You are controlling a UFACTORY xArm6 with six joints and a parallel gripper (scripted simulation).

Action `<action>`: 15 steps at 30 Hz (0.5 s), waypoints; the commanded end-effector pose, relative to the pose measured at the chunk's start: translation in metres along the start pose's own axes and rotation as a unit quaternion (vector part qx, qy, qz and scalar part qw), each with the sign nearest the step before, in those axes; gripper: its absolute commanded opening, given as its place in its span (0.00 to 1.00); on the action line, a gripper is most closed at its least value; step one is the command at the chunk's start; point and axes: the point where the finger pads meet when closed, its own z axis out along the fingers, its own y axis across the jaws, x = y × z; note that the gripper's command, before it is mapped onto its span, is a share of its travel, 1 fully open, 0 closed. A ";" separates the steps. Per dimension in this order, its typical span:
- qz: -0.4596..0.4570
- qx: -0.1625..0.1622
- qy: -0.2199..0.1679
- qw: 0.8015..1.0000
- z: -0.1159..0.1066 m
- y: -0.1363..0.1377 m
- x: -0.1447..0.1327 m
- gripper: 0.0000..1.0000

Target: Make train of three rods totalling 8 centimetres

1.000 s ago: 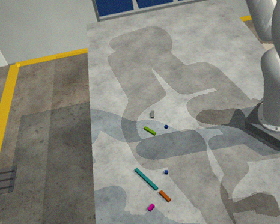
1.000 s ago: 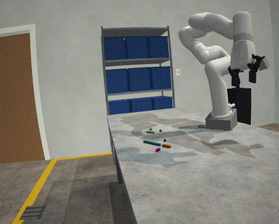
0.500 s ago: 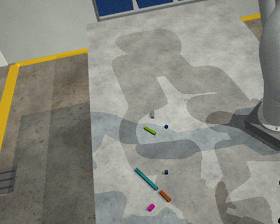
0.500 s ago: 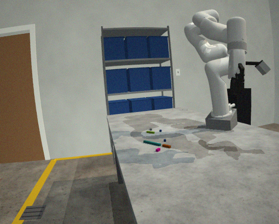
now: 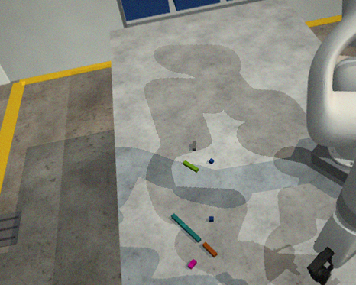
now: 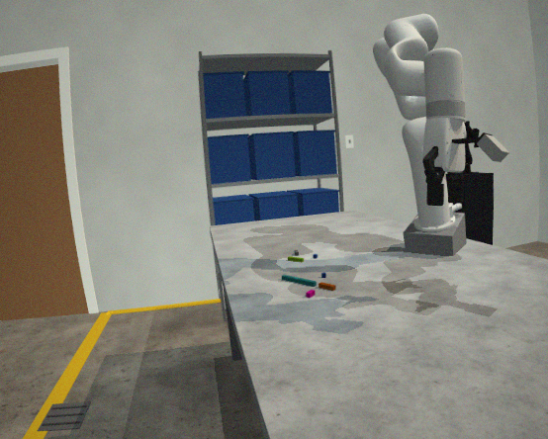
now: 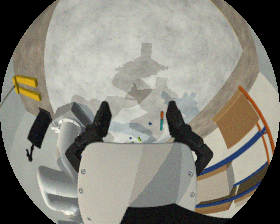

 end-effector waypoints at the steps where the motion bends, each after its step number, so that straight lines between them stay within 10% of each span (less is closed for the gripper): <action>1: 0.083 0.008 0.000 0.996 0.009 0.007 -0.008 1.00; 15: 0.379 0.035 -0.006 0.925 0.042 0.026 -0.049 1.00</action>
